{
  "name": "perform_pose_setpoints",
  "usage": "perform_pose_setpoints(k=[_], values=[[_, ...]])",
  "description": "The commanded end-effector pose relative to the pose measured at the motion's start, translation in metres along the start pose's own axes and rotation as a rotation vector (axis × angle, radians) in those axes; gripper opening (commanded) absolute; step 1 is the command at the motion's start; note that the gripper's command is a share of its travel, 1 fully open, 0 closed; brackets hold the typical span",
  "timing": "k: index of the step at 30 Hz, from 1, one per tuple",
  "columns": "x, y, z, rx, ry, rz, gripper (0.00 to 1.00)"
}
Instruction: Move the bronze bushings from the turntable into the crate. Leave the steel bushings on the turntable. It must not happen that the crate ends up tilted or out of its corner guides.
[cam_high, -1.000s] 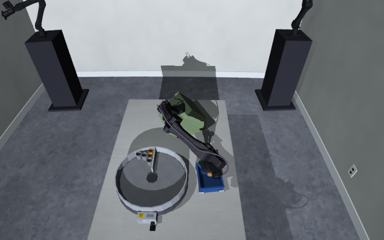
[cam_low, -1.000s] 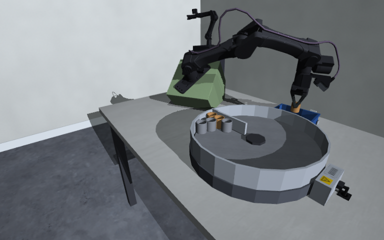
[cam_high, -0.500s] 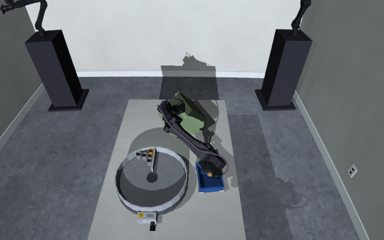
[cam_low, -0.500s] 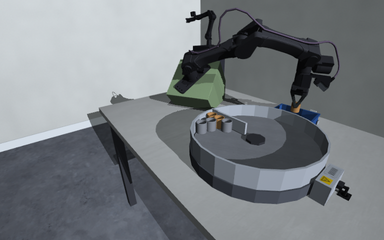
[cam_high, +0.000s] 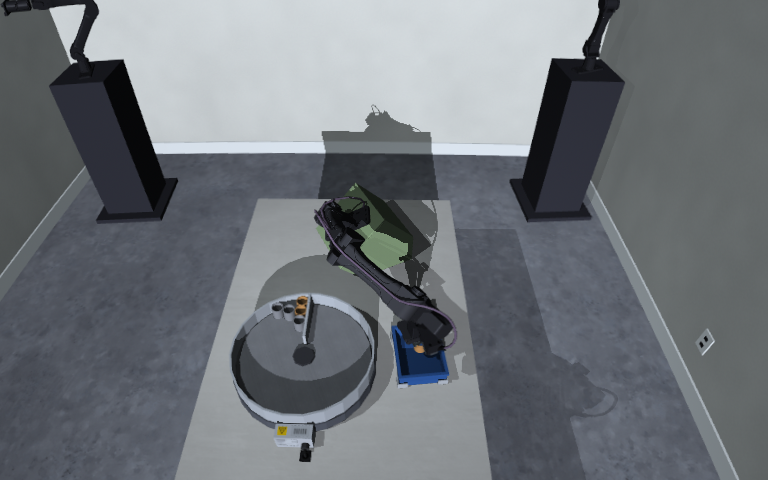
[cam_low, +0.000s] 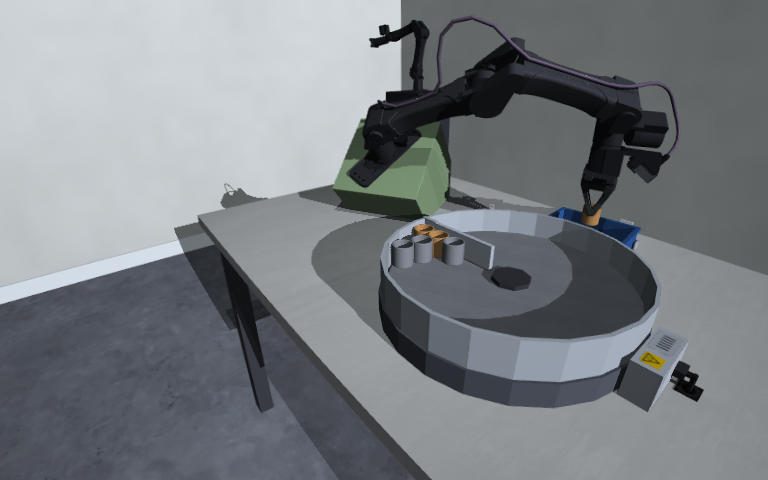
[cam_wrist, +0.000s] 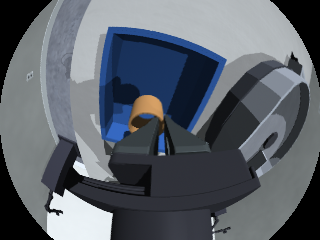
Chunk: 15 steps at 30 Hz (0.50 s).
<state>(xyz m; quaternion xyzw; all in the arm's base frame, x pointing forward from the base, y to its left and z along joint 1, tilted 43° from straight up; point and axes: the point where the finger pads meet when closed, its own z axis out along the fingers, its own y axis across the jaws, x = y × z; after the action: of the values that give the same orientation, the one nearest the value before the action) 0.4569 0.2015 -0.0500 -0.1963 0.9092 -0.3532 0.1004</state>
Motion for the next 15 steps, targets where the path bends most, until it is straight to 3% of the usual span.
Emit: perform_pose_setpoints(k=[1, 15], values=[[-0.0140, 0.0062, -0.0283, -0.011, -0.079, 0.008, 0.00], [-0.0140, 0.0062, -0.0283, -0.011, -0.079, 0.008, 0.00]])
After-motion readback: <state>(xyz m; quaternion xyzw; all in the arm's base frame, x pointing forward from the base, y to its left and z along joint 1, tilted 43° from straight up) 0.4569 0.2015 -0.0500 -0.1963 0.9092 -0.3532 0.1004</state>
